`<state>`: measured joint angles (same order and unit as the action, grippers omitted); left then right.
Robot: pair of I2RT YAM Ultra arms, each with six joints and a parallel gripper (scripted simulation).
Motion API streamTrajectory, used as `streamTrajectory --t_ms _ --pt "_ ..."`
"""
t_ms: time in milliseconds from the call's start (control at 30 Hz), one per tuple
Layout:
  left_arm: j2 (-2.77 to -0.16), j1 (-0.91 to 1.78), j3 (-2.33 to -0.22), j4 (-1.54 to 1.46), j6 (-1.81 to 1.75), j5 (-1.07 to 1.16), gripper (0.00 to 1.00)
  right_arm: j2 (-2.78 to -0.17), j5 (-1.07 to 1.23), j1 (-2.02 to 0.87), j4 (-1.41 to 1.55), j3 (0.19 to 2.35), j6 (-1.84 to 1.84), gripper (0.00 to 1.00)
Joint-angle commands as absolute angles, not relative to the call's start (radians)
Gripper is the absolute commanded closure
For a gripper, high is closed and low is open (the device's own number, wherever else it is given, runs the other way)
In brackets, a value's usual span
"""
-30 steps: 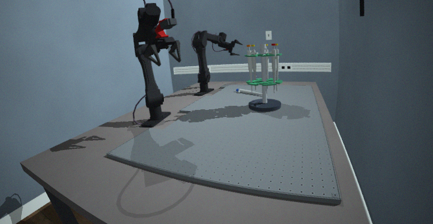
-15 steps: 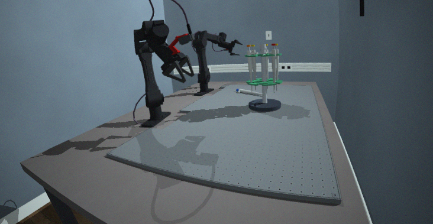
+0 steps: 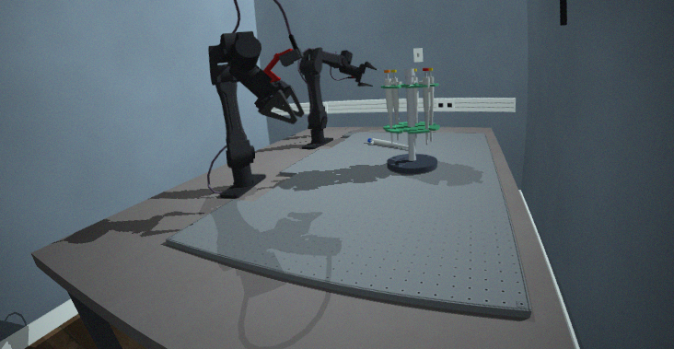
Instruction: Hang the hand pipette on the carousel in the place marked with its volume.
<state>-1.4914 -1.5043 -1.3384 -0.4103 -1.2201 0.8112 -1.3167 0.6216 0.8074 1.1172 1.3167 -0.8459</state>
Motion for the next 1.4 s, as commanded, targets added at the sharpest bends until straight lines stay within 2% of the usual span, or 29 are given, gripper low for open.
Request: streamTrajectory --t_ms 0,500,633,1367 --pt "-1.428 -1.524 -1.386 -0.474 -1.155 0.781 0.0 -1.317 0.647 0.816 1.103 1.341 -0.857 0.0" --pt "-1.208 -1.557 -1.476 -0.884 -0.694 0.512 0.0 -1.317 0.648 0.816 1.103 1.341 -0.857 0.0" --pt "-1.24 -1.529 -1.519 -0.959 -0.618 0.456 0.0 -1.317 0.648 0.816 1.103 1.341 -0.857 0.0" --pt "-1.04 -1.5 -1.734 -1.506 -0.038 0.042 0.0 -1.317 0.648 0.816 1.103 1.341 -0.857 0.0"
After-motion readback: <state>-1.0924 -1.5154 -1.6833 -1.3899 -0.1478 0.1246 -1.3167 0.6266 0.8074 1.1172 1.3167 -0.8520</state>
